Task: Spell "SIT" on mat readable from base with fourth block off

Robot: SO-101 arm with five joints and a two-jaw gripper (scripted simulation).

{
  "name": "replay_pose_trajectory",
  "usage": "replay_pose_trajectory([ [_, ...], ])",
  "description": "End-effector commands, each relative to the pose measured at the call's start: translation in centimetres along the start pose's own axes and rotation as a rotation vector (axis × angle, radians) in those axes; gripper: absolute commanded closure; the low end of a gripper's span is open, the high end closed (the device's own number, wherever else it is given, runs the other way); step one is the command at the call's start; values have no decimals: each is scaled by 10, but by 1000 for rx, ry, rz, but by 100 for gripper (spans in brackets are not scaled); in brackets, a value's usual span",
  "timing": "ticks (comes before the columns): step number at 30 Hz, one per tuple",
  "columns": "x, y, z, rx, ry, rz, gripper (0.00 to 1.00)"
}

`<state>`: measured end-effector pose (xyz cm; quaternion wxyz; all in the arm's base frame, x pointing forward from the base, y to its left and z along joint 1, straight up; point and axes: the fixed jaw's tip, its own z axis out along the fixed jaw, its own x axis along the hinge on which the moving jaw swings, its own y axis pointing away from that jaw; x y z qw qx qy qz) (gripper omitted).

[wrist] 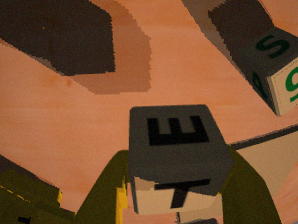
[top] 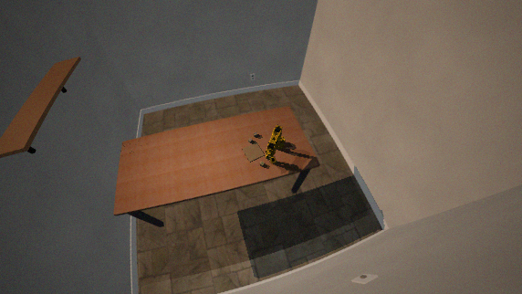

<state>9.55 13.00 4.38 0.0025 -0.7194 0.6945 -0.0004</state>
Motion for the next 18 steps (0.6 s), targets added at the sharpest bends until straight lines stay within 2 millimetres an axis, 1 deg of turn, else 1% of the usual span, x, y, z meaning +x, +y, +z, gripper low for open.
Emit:
replay_pose_trajectory([
  [1,-6,-4,-5,35,-44,0,100],
  [18,-6,-4,1,35,-44,0,100],
])
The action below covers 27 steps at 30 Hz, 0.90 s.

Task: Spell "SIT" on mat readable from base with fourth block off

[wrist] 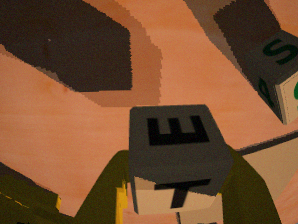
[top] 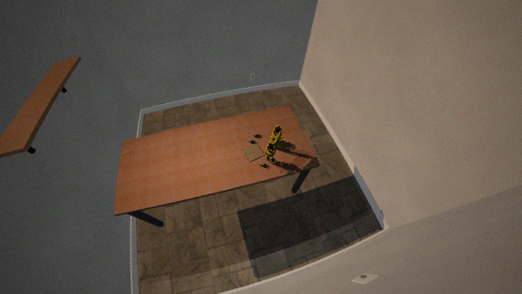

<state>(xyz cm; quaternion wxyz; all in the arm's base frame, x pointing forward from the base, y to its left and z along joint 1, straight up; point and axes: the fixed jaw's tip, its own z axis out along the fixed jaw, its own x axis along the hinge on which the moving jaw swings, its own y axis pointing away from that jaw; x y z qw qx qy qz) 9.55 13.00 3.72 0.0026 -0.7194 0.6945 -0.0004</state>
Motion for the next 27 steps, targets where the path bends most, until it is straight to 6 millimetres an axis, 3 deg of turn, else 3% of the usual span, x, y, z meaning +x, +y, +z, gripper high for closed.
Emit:
replay_pose_trajectory([
  [1,-6,-4,-5,35,-44,0,100],
  [27,-7,-4,3,35,-44,0,100],
])
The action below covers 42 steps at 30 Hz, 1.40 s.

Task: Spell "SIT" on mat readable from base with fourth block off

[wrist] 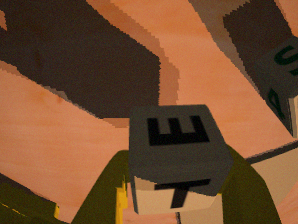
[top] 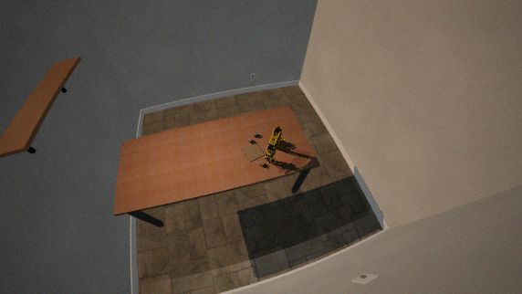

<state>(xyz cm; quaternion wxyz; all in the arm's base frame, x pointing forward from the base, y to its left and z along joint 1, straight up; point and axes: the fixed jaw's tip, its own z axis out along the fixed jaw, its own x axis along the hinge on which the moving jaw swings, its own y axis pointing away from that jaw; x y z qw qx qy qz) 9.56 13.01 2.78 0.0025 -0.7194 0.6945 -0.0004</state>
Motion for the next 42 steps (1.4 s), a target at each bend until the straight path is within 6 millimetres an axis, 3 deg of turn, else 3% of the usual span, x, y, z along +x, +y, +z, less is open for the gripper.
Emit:
replay_pose_trajectory([
  [1,-7,-4,-6,35,-44,0,100],
  [34,-7,-5,4,35,-44,0,100],
  [42,-7,-5,4,35,-44,0,86],
])
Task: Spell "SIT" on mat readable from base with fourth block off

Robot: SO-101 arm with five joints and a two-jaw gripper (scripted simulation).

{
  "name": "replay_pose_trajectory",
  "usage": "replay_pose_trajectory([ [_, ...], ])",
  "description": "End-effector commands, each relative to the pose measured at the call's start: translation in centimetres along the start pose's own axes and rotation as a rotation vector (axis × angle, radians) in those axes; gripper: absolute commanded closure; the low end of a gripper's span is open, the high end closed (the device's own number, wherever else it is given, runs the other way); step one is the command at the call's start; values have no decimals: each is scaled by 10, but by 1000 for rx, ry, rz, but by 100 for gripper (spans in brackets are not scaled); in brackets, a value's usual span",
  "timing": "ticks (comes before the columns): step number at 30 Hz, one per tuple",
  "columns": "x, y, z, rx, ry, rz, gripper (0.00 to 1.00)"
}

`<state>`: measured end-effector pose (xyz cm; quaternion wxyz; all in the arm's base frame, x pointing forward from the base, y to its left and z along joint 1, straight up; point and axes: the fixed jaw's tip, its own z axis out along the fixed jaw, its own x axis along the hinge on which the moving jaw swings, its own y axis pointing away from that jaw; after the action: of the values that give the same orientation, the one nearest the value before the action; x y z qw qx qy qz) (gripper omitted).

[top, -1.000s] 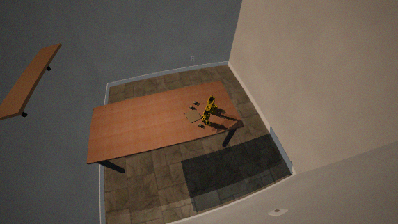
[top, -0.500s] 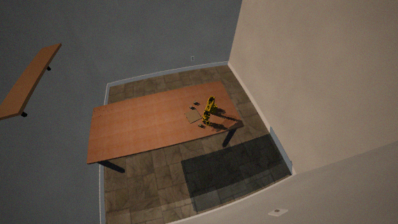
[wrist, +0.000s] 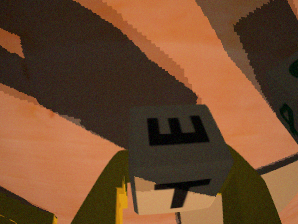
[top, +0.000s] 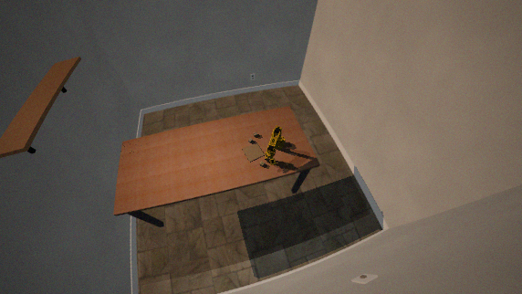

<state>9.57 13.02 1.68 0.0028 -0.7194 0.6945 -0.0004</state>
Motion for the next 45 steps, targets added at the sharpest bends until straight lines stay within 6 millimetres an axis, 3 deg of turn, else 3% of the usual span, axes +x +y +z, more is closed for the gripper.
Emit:
replay_pose_trajectory([
  [1,-7,-5,-7,35,-44,0,85],
  [14,-7,-5,-7,35,-44,0,81],
  [33,-7,-5,-7,35,-44,0,65],
  [45,-7,-5,-8,35,-44,0,64],
])
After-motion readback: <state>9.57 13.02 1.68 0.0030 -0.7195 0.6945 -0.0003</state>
